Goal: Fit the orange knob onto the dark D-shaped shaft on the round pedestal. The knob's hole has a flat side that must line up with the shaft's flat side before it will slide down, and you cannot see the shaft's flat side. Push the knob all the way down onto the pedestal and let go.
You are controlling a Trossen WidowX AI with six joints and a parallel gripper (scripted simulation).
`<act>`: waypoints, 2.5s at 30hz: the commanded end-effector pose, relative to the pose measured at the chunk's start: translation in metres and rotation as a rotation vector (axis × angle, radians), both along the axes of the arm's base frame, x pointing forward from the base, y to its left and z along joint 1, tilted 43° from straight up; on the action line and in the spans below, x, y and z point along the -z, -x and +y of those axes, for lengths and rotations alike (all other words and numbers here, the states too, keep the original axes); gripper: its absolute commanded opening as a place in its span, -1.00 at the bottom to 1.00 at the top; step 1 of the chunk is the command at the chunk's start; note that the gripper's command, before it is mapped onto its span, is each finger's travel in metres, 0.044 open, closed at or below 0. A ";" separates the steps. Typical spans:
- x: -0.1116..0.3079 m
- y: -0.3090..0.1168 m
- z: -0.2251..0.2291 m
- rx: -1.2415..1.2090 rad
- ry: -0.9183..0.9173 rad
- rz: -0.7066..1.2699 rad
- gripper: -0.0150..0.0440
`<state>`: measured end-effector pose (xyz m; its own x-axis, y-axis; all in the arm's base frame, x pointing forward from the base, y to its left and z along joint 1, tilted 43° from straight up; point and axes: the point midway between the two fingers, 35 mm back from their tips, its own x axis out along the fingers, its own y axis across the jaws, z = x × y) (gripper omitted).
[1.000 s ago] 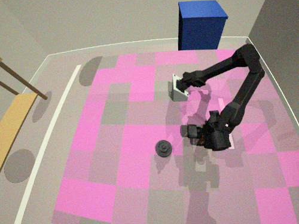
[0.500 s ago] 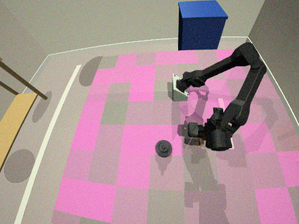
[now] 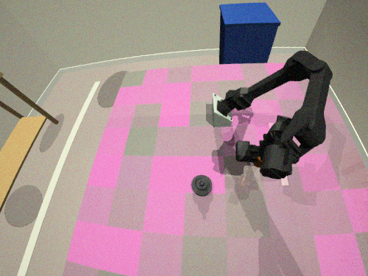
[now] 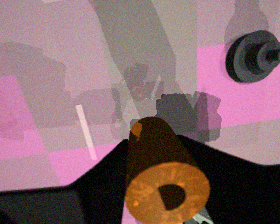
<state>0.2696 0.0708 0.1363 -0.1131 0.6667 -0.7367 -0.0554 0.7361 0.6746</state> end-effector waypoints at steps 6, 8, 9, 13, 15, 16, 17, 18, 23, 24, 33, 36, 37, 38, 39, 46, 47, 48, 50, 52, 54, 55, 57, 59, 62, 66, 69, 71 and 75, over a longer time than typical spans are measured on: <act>-0.002 -0.006 -0.012 -0.001 0.001 -0.004 -0.49; 0.002 -0.009 -0.015 0.002 0.001 -0.003 -0.49; 0.004 -0.011 -0.016 0.003 0.001 -0.002 -0.49; 0.013 -0.018 -0.022 0.006 0.002 -0.001 -0.49; 0.017 -0.022 -0.025 0.006 0.002 -0.002 -0.49; 0.019 -0.023 -0.026 0.006 0.003 -0.002 -0.49; 0.021 -0.025 -0.027 0.005 0.003 -0.002 -0.49; 0.023 -0.027 -0.029 0.005 0.003 -0.003 -0.49; 0.034 -0.034 -0.036 0.005 0.005 -0.004 -0.49; 0.037 -0.036 -0.037 0.005 0.005 -0.004 -0.49; 0.058 -0.048 -0.051 0.003 0.008 -0.006 -0.49; 0.065 -0.052 -0.055 0.003 0.008 -0.007 -0.49; 0.068 -0.053 -0.057 0.003 0.008 -0.007 -0.49; 0.070 -0.055 -0.058 0.003 0.008 -0.007 -0.49; 0.073 -0.056 -0.060 0.002 0.009 -0.007 -0.49; 0.090 -0.063 -0.070 -0.001 0.010 -0.011 -0.49; 0.093 -0.063 -0.072 -0.001 0.010 -0.011 -0.49; 0.095 -0.064 -0.073 -0.002 0.010 -0.012 -0.49; 0.101 -0.066 -0.076 -0.003 0.010 -0.013 -0.49; 0.106 -0.068 -0.079 -0.003 0.010 -0.013 -0.49; 0.111 -0.069 -0.082 -0.003 0.010 -0.013 -0.49; 0.114 -0.070 -0.083 -0.004 0.010 -0.013 -0.49; 0.119 -0.071 -0.086 -0.004 0.010 -0.013 -0.49; 0.125 -0.072 -0.089 -0.004 0.010 -0.013 -0.49; 0.133 -0.074 -0.094 -0.004 0.010 -0.013 -0.49; 0.144 -0.076 -0.100 -0.005 0.010 -0.013 -0.49; 0.153 -0.077 -0.104 -0.005 0.009 -0.013 -0.49; 0.158 -0.078 -0.107 -0.005 0.009 -0.013 -0.49; 0.168 -0.079 -0.112 -0.005 0.008 -0.013 -0.49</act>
<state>0.3460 -0.0352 -0.0259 -0.1131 0.6649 -0.7384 -0.0587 0.7373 0.6730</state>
